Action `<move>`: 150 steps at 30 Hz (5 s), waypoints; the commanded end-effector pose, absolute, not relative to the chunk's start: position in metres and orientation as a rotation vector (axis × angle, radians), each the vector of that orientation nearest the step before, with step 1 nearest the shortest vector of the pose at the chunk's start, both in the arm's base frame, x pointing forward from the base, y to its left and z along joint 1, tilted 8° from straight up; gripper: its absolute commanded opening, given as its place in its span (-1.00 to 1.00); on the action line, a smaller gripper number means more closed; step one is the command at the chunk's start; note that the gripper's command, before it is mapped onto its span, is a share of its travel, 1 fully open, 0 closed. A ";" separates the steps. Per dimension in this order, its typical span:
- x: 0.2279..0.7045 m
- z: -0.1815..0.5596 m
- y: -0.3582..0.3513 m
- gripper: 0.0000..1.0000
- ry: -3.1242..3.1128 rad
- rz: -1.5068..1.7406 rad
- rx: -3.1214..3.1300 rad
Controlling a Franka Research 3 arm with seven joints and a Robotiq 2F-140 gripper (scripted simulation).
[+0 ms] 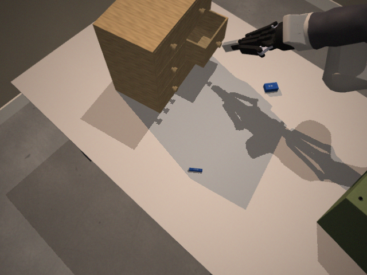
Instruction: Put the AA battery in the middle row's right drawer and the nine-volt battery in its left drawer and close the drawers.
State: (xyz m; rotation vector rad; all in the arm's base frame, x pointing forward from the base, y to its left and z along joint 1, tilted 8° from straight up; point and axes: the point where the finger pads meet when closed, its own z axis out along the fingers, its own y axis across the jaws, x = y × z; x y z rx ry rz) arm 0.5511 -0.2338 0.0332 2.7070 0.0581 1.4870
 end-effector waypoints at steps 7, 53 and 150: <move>0.564 0.034 -0.235 -1.00 0.025 1.487 2.715; 0.622 0.042 -0.235 -1.00 0.025 1.487 2.715; 0.561 0.040 -0.235 -1.00 0.025 1.487 2.715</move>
